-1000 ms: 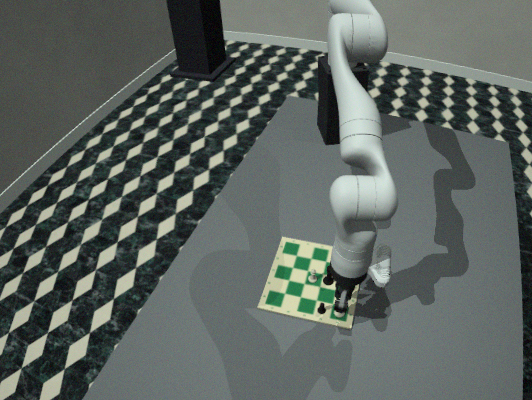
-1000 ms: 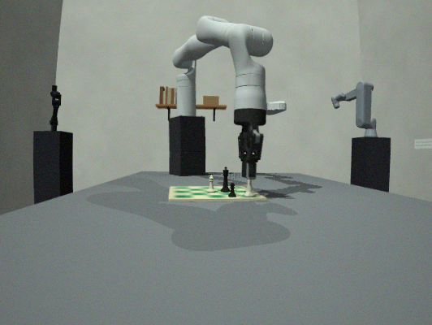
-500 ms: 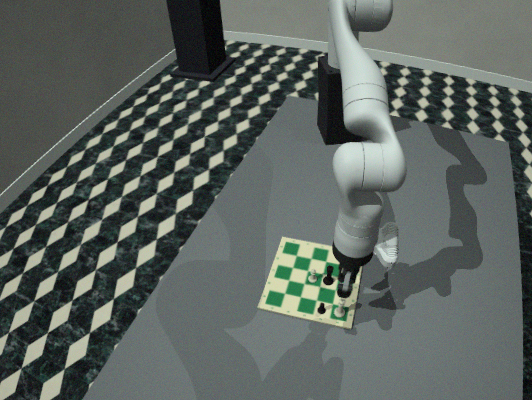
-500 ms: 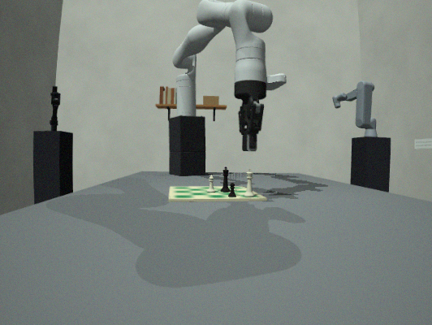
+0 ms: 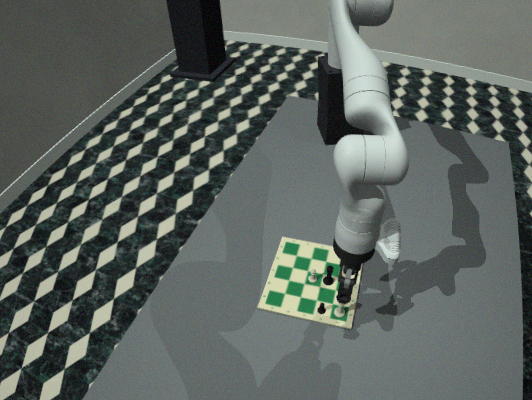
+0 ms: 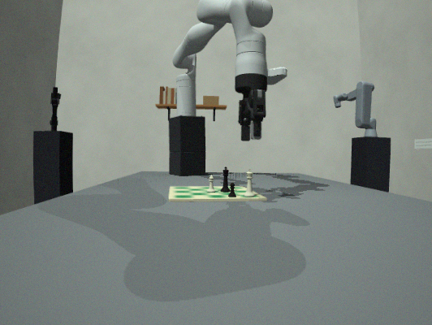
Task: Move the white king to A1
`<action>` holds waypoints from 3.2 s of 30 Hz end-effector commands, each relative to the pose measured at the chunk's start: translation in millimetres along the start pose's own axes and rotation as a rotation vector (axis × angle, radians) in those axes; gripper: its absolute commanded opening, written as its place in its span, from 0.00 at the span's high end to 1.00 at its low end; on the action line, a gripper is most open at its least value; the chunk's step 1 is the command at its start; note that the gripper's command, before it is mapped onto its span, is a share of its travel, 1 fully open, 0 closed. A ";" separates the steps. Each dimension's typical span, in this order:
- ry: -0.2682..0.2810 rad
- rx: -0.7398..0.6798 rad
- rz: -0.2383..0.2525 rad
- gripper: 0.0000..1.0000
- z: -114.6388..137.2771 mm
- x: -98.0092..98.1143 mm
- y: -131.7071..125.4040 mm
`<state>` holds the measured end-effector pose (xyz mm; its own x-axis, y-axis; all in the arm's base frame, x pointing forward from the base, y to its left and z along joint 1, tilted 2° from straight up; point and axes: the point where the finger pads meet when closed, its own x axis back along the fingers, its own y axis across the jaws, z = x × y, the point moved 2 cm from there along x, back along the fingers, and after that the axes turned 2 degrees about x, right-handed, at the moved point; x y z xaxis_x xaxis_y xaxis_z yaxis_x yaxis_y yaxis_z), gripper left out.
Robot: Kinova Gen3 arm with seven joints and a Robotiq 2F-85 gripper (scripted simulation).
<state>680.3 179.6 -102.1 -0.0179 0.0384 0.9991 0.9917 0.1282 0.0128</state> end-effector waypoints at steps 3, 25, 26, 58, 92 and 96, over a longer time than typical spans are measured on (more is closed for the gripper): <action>0.001 0.000 -0.003 0.00 0.2 1.8 1.1; 0.001 0.000 -0.003 0.00 0.2 28.6 1.1; 0.001 0.000 -0.003 0.00 0.2 28.6 1.1; 0.001 0.000 -0.003 0.00 0.2 57.8 1.0; 0.001 0.000 -0.003 0.00 0.2 57.8 1.0; 0.001 0.000 -0.003 0.00 0.2 57.8 1.0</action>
<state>679.3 181.8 -46.1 -0.0179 0.0384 0.9991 0.9917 0.1283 0.0129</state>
